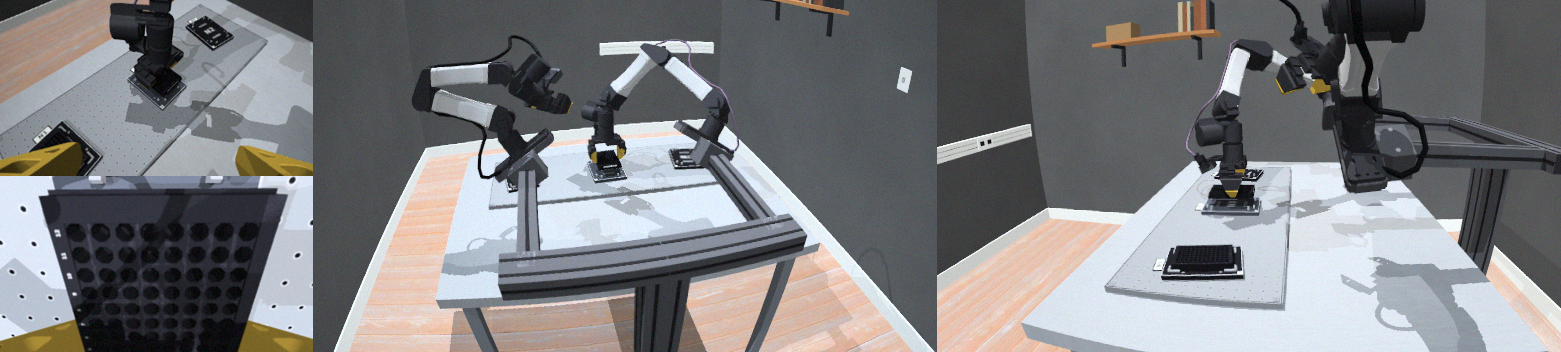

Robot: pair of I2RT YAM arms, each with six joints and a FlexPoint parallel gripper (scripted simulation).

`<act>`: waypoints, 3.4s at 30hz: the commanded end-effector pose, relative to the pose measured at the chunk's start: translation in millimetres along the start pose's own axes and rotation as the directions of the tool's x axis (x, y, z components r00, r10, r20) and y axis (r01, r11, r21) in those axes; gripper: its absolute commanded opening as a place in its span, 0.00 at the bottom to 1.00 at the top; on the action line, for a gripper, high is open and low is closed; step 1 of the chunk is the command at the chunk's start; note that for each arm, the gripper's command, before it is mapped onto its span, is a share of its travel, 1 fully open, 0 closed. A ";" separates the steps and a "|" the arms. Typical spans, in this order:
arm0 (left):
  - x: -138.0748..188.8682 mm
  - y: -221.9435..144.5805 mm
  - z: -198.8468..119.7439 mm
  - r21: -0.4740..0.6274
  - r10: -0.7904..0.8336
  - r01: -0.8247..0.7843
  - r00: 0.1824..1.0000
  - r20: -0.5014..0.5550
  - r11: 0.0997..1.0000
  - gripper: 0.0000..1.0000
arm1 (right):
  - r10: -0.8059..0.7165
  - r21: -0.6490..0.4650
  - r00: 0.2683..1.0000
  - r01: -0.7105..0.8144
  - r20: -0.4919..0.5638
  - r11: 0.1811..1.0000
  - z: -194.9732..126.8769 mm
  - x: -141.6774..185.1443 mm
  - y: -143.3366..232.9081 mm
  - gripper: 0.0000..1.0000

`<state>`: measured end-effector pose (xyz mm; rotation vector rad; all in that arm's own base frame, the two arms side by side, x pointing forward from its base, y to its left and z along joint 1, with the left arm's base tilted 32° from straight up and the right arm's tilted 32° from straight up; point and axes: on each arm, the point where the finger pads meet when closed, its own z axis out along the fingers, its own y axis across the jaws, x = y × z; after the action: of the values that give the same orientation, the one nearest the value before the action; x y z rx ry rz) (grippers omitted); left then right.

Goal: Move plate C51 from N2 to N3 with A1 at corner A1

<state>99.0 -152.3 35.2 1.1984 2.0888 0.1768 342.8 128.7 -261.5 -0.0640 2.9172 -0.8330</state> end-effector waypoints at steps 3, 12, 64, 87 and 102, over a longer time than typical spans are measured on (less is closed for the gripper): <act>0.4 0.2 -1.2 -0.002 0.000 0.000 1.000 0.007 1.000 1.00 | 0.005 0.008 1.000 -0.005 0.006 1.000 12.3 -1.4 -3.2 0.74; -1.1 0.7 -1.4 -0.004 -0.005 0.005 1.000 0.005 1.000 1.00 | 0.011 0.004 1.000 -0.011 0.015 1.000 17.3 -6.3 0.3 0.74; -1.1 0.7 -1.4 -0.004 -0.005 0.005 1.000 0.005 1.000 1.00 | 0.000 -0.015 1.000 0.001 0.011 1.000 -8.0 -5.2 8.7 1.00; -1.1 0.7 -1.4 -0.004 -0.005 0.005 1.000 0.005 1.000 1.00 | -0.327 -0.061 0.881 0.368 0.343 0.928 -64.6 -15.2 3.4 1.00; -1.1 0.7 -1.4 -0.004 -0.005 0.005 1.000 0.005 1.000 1.00 | -0.512 -0.008 0.719 0.584 0.470 0.812 -90.3 11.3 -16.4 1.00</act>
<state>99.0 -151.9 35.1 1.1973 2.0897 0.1780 313.4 144.4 -185.5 -0.9661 2.6004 -0.6265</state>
